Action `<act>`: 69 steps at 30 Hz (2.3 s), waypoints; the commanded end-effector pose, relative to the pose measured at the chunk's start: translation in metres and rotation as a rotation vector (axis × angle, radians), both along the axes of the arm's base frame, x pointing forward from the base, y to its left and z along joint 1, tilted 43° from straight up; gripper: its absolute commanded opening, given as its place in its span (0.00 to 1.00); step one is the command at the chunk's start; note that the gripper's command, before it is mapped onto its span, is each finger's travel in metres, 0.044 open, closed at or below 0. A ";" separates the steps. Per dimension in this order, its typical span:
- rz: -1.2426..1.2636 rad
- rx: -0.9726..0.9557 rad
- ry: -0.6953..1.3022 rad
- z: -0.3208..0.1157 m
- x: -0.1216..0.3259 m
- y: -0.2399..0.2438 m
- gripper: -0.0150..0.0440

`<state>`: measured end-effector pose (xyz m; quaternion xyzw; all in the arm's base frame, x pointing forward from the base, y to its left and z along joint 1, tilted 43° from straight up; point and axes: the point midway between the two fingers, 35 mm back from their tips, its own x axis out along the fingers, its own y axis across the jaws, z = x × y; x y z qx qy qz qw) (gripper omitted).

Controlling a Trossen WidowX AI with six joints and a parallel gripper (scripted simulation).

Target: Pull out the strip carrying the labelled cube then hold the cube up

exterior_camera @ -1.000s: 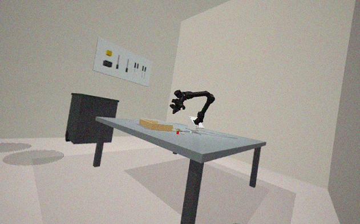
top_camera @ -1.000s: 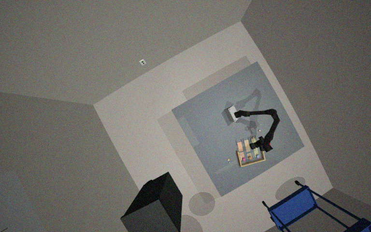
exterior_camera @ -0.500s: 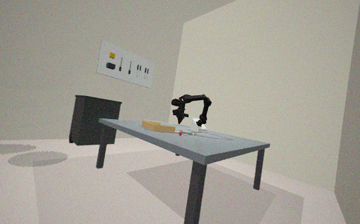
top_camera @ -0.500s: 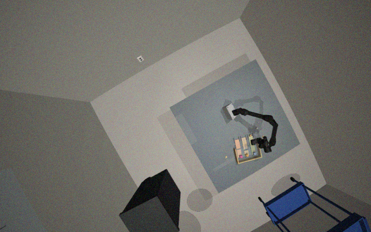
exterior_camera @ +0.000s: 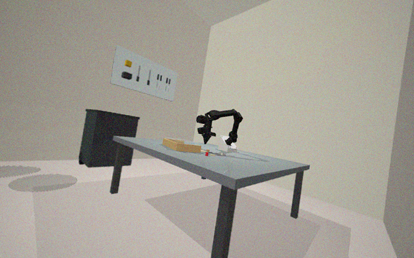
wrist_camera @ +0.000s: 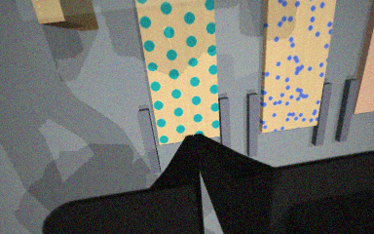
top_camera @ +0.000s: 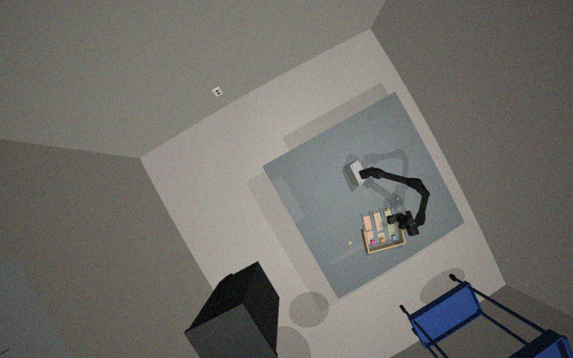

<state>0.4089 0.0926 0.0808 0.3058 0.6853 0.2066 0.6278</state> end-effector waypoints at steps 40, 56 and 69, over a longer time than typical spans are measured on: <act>0.000 0.001 0.014 -0.043 -0.004 0.038 0.25; 0.000 0.001 0.014 -0.044 -0.004 0.038 0.25; 0.000 0.001 0.014 -0.044 -0.004 0.039 0.25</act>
